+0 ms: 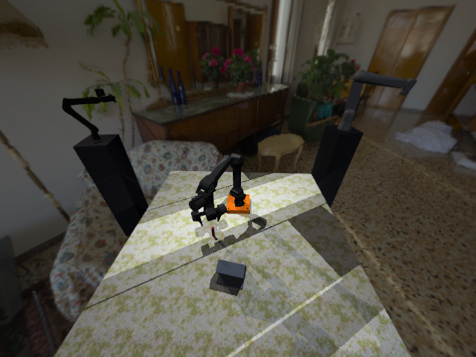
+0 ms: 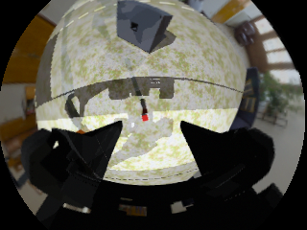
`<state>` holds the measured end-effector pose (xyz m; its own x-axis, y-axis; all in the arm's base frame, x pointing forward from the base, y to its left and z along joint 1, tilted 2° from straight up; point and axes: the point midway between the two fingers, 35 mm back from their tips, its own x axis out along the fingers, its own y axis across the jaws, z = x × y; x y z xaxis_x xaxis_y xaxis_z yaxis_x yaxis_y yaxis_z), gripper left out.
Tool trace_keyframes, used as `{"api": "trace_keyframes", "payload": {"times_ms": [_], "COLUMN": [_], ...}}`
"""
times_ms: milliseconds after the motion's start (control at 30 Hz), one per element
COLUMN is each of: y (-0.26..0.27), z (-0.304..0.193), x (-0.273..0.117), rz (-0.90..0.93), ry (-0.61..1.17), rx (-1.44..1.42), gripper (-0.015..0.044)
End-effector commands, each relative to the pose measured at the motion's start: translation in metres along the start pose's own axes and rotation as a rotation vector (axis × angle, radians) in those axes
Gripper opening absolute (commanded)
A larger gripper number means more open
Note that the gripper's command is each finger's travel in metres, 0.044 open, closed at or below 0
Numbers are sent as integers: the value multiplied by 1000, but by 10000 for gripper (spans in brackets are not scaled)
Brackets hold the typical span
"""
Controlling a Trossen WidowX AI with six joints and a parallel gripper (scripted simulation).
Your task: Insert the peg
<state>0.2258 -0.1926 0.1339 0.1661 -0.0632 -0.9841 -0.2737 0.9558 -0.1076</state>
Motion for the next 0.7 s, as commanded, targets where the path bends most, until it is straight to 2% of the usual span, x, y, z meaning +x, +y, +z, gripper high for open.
{"api": "trace_keyframes", "payload": {"times_ms": [0,133,667], "y": [5,9,9], "z": [-2,-3,-3], "x": [10,18,31], "rz": [34,63,64], "ry": [62,106,108], "rx": [-130,-230,-234], "gripper": [440,440,440]}}
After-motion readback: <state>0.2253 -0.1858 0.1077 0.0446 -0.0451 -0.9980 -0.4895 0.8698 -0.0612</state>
